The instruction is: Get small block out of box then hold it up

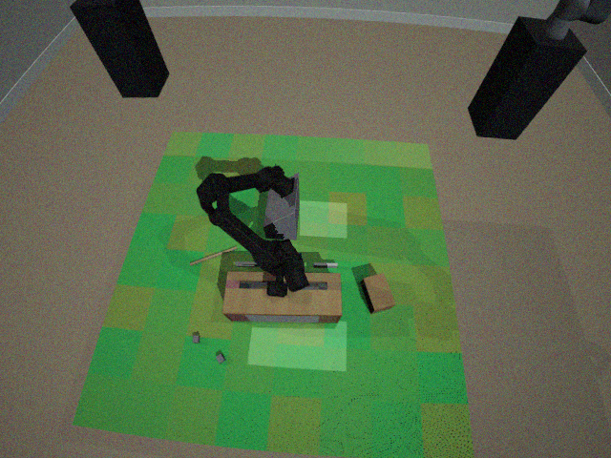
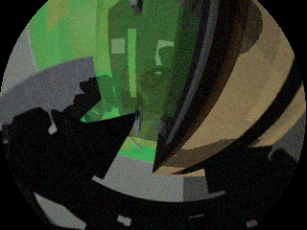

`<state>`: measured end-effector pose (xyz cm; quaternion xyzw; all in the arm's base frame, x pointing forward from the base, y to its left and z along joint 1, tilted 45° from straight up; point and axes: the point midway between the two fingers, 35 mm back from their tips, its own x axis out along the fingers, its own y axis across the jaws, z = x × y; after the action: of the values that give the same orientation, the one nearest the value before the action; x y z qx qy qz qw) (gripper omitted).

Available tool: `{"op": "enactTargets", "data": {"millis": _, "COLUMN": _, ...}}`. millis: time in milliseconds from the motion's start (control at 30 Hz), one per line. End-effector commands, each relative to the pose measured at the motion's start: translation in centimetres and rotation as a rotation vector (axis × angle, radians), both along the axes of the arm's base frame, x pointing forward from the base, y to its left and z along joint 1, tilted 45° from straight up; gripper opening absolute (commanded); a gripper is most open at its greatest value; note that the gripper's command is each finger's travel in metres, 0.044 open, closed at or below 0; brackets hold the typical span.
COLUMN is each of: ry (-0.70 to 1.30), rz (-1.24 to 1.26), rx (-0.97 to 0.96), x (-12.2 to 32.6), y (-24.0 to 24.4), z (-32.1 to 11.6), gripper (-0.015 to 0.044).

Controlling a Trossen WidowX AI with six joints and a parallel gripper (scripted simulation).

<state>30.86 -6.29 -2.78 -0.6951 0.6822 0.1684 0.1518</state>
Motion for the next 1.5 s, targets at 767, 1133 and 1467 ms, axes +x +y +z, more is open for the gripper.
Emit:
{"op": "enactTargets", "data": {"millis": 767, "ry": -0.004, "rz": 0.000, "rx": -0.003, "x": 0.1, "y": -0.6, "z": 0.6, "gripper": 0.0400}}
{"op": "enactTargets", "data": {"millis": 1133, "ry": -0.004, "rz": 0.000, "rx": -0.004, "x": 0.1, "y": -1.4, "z": 1.4, "gripper": 0.0400}}
{"op": "enactTargets", "data": {"millis": 1467, "ry": -0.004, "rz": 0.000, "rx": -0.005, "x": 0.2, "y": -2.1, "z": 2.1, "gripper": 0.0400}}
